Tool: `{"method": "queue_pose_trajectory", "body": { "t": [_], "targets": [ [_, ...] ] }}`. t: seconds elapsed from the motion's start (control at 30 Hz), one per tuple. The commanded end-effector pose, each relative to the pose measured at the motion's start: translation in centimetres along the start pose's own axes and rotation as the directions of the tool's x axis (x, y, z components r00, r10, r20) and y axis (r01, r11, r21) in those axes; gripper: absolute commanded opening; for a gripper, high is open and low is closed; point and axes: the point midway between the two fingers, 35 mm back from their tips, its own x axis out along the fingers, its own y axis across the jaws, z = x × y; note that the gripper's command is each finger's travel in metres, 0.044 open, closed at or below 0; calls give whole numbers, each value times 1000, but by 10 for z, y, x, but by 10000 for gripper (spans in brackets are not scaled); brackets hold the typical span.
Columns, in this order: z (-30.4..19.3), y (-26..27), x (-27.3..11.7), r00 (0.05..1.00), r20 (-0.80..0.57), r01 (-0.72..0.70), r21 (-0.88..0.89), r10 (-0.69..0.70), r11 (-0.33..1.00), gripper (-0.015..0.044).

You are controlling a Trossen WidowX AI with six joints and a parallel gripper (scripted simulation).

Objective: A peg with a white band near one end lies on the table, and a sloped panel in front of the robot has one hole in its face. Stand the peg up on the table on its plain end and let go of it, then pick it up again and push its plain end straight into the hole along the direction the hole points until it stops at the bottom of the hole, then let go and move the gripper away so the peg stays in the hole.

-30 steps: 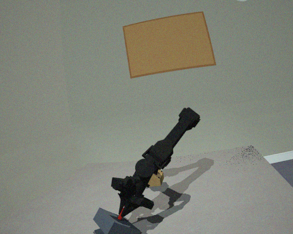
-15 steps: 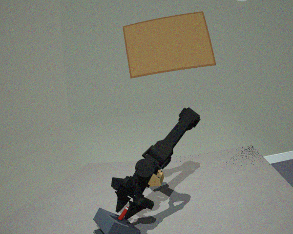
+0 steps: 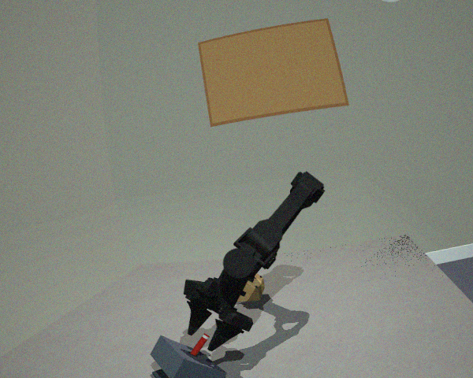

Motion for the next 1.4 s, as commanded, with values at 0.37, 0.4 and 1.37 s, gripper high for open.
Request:
{"method": "queue_pose_trajectory", "body": {
  "t": [0.37, 0.4, 1.37],
  "targets": [
    [2, 1, -23, 1000, 4, 0, 0, 0, 1000, 440],
    [2, 1, -25, 1000, 5, 0, 0, 0, 1000, 440],
    [2, 2, -70, 1000, 12, 1, 5, -1, 1000, 440]
  ]
}}
